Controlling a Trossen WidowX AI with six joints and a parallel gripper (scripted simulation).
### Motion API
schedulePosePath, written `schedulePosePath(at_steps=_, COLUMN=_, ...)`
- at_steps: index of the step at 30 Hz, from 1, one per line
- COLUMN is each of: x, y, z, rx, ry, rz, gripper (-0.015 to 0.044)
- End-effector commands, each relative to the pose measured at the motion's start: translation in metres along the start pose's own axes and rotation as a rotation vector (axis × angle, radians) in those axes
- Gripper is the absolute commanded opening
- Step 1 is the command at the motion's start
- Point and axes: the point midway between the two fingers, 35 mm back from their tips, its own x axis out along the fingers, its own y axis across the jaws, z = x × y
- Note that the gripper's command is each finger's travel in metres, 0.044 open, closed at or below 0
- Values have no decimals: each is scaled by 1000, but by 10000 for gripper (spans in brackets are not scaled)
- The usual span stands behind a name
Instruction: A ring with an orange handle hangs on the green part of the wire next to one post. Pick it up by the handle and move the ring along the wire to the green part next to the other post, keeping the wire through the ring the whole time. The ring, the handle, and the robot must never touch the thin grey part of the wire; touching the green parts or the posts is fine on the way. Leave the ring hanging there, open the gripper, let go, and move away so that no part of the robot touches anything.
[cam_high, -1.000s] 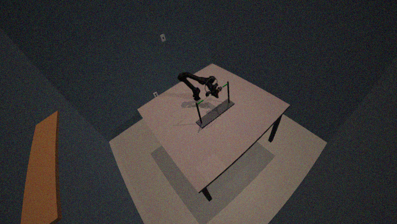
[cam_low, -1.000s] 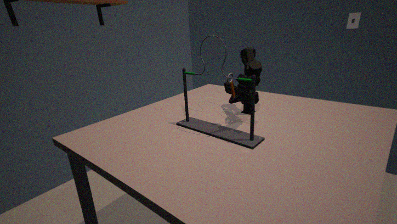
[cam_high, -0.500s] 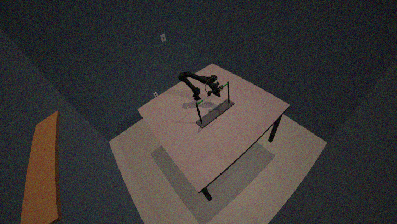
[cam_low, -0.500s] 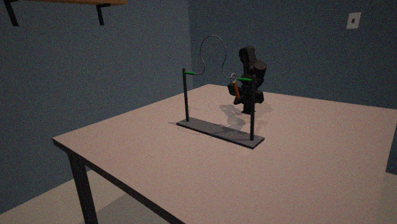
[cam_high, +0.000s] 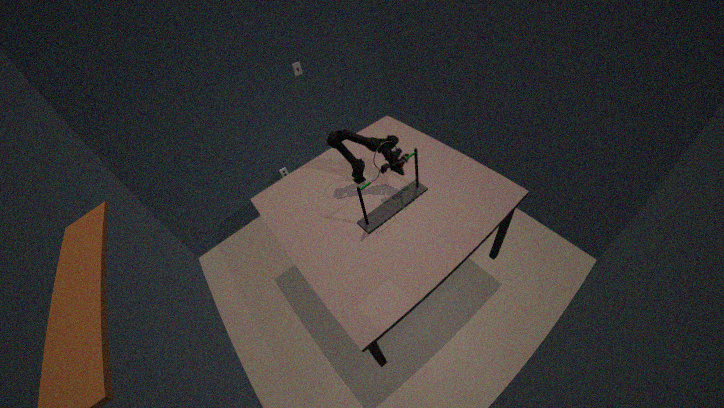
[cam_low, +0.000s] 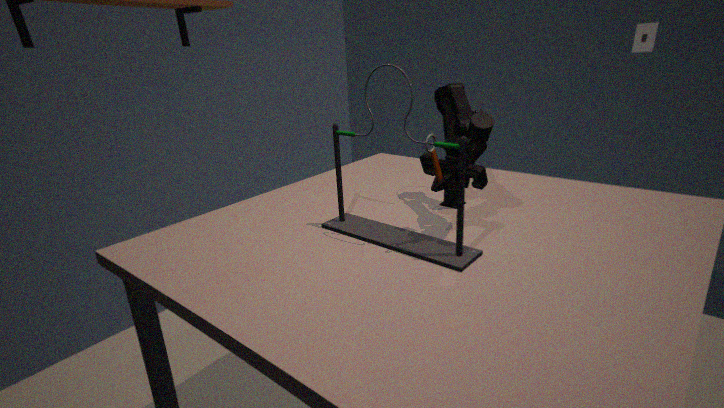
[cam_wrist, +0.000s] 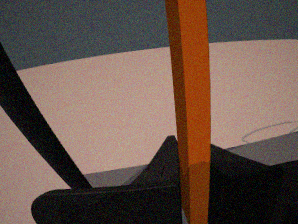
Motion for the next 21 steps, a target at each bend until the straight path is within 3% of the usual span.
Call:
schedulePosePath(at_steps=1, x=0, y=4, z=0, rx=2, ry=0, rz=-4, gripper=-150)
schedulePosePath(at_steps=21, x=-2, y=24, z=0, rx=3, ry=-1, rz=-3, gripper=-150)
